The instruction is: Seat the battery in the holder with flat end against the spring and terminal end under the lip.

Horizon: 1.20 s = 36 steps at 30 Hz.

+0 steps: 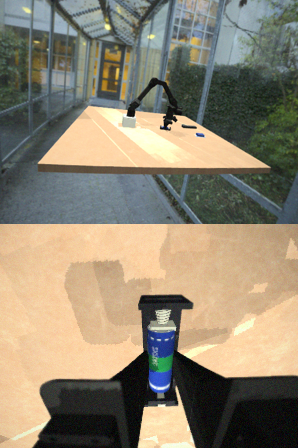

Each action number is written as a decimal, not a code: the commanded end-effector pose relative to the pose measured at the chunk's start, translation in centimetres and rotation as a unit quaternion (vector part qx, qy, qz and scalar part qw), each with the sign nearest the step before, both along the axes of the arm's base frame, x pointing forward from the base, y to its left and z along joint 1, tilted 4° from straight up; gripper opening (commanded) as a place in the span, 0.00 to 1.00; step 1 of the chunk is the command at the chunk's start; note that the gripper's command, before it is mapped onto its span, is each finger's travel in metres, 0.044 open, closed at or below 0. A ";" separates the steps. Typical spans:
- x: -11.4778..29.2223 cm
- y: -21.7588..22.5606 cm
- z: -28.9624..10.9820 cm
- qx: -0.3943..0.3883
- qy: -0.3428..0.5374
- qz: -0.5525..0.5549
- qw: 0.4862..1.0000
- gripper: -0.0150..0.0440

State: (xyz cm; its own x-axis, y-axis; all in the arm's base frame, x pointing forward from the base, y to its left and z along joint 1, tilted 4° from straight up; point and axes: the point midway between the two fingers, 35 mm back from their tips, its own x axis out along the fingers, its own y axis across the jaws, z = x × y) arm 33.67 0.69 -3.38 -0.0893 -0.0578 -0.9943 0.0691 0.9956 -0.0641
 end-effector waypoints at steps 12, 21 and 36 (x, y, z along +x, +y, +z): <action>-0.6 0.0 0.0 0.000 -0.003 -0.002 1.000 0.37; -0.6 0.0 -0.1 0.000 -0.004 -0.002 1.000 0.41; -0.7 0.1 1.4 0.000 -0.004 0.000 1.000 0.54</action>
